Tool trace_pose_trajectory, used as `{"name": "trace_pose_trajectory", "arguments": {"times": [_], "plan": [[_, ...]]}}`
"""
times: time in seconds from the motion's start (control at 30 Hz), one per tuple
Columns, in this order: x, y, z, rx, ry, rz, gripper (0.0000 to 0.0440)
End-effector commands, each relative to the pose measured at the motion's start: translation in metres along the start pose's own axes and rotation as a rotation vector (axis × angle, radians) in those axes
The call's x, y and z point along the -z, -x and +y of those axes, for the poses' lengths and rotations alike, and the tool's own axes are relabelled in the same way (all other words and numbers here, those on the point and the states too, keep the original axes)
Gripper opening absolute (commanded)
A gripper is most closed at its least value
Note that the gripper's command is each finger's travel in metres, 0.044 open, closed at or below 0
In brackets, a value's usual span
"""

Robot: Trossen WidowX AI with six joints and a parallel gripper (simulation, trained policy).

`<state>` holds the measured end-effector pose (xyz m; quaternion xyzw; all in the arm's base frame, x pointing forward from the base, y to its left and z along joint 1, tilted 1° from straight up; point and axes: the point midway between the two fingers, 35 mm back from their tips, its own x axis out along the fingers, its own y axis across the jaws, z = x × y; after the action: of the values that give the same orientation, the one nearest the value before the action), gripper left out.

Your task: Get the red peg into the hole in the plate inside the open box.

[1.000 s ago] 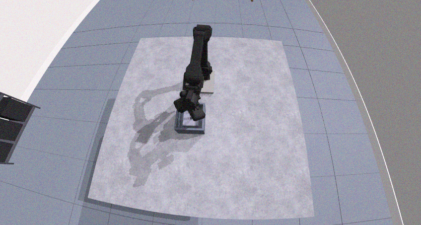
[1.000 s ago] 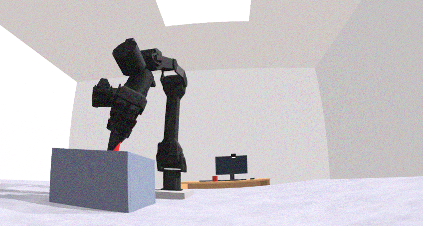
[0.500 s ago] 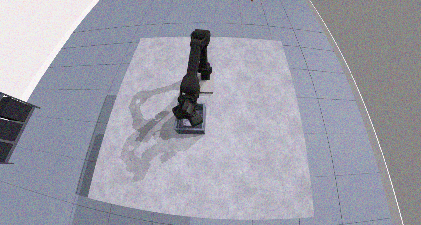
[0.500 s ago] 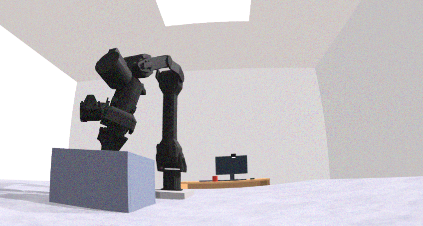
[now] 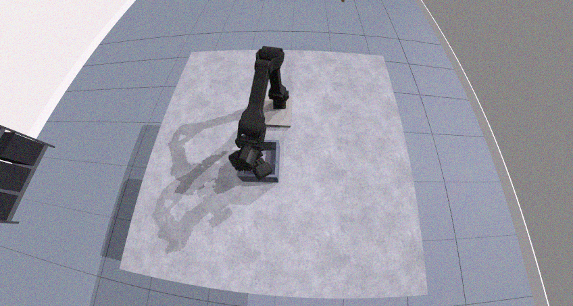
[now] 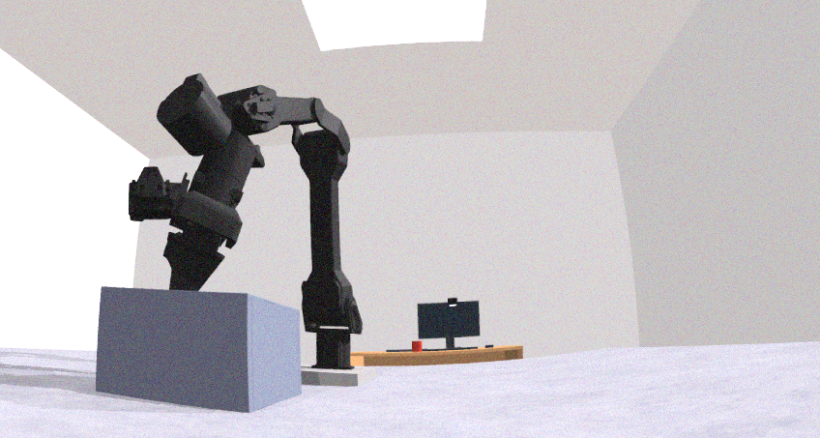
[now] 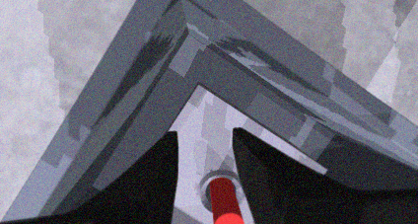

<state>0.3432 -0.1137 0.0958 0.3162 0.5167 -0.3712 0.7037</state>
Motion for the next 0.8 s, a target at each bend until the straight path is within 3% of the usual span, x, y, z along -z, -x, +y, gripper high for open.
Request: {"name": "trace_pose_trajectory", "arguments": {"times": [0.0,0.77], "plan": [[-0.006,-0.002,0.001,0.005,0.009,0.011,0.0124],[-0.049,-0.014,-0.017,0.059,0.025,0.053,0.0102]]}}
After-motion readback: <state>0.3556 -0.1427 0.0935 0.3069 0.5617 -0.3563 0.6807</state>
